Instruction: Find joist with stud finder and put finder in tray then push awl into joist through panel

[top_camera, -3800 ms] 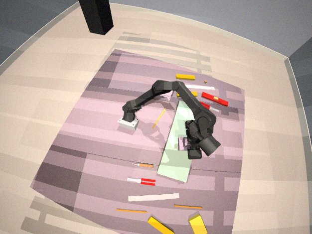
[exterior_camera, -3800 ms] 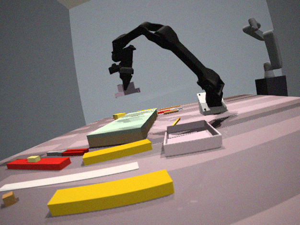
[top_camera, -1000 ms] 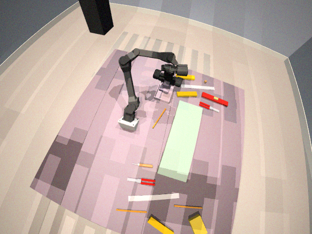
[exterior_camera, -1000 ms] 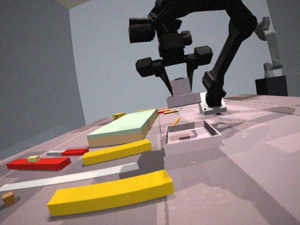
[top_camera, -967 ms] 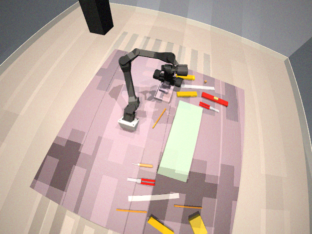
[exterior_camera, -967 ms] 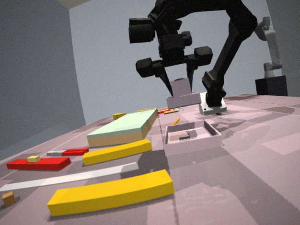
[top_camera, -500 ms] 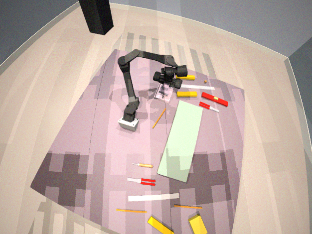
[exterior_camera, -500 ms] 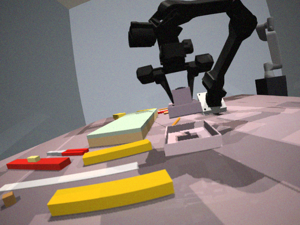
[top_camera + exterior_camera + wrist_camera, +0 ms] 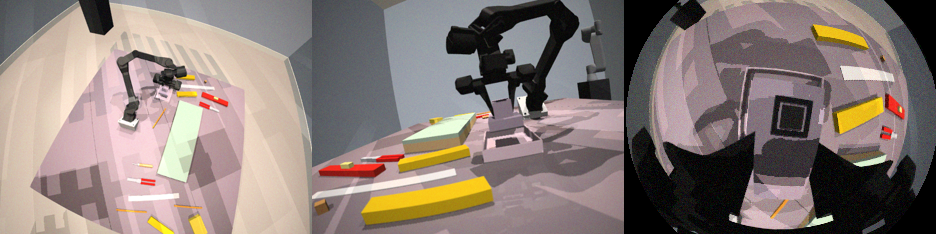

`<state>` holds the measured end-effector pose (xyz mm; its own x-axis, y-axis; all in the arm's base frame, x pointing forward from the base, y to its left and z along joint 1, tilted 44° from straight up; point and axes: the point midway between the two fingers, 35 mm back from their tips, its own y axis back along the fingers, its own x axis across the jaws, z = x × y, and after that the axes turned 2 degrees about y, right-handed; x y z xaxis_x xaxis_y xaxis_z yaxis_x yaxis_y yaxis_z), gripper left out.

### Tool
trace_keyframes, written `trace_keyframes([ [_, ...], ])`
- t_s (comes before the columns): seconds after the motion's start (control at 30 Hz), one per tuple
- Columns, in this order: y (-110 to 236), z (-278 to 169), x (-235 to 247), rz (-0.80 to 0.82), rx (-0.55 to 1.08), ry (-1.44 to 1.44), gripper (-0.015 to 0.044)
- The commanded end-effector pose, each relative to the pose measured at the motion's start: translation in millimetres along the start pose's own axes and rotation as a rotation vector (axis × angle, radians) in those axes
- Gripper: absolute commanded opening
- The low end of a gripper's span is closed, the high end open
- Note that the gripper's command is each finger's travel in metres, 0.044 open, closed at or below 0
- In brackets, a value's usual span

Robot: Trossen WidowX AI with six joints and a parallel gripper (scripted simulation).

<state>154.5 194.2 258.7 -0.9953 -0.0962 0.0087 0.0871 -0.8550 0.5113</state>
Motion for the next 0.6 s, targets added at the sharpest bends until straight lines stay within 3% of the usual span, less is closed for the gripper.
trace_keyframes([
  [0.0, -2, 1, 1, -0.013, -0.003, 0.01, 0.0],
  [0.57, -21, -1, 3, -0.015, -0.013, 0.017, 0.0],
])
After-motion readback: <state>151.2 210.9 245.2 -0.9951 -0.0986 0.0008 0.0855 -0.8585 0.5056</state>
